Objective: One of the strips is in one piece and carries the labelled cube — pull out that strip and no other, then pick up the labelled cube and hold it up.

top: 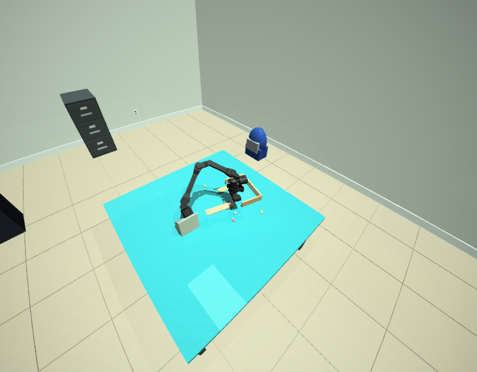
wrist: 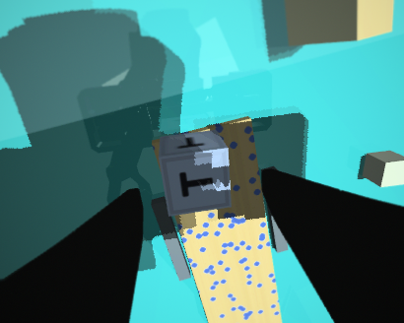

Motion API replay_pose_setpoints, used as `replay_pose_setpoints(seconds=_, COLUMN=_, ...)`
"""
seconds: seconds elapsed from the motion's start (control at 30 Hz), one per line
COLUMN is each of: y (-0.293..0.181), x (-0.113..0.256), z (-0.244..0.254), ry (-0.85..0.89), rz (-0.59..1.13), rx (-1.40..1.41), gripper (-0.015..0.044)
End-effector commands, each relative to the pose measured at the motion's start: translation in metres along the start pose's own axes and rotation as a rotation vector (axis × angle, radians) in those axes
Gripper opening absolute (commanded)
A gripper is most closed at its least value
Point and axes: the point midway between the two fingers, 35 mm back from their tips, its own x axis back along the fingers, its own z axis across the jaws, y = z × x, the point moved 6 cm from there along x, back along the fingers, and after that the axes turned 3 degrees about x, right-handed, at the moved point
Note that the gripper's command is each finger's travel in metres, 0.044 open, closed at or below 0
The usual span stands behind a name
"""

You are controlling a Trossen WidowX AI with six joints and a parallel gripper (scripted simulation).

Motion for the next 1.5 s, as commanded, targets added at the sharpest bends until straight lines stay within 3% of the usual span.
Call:
replay_pose_setpoints(seconds=0.0, y=-0.001, x=-0.009, z=0.001, ry=0.004, rz=0.005, rx=-0.005, gripper=0.0250)
replay_pose_setpoints(seconds=0.67, y=-0.002, x=-0.034, z=0.001, ry=0.006, rz=0.006, rx=-0.005, gripper=0.0250)
replay_pose_setpoints(seconds=0.8, y=-0.001, x=-0.032, z=0.001, ry=0.002, rz=0.004, rx=0.000, gripper=0.0145)
replay_pose_setpoints(seconds=1.03, y=-0.001, x=-0.032, z=0.001, ry=0.002, rz=0.004, rx=0.000, gripper=0.0098)
replay_pose_setpoints(seconds=1.17, y=-0.003, x=-0.029, z=0.000, ry=0.002, rz=0.004, rx=-0.001, gripper=0.0000)
replay_pose_setpoints(seconds=1.47, y=-0.039, x=-0.001, z=-0.011, ry=0.002, rz=0.006, rx=-0.005, gripper=0.0000)
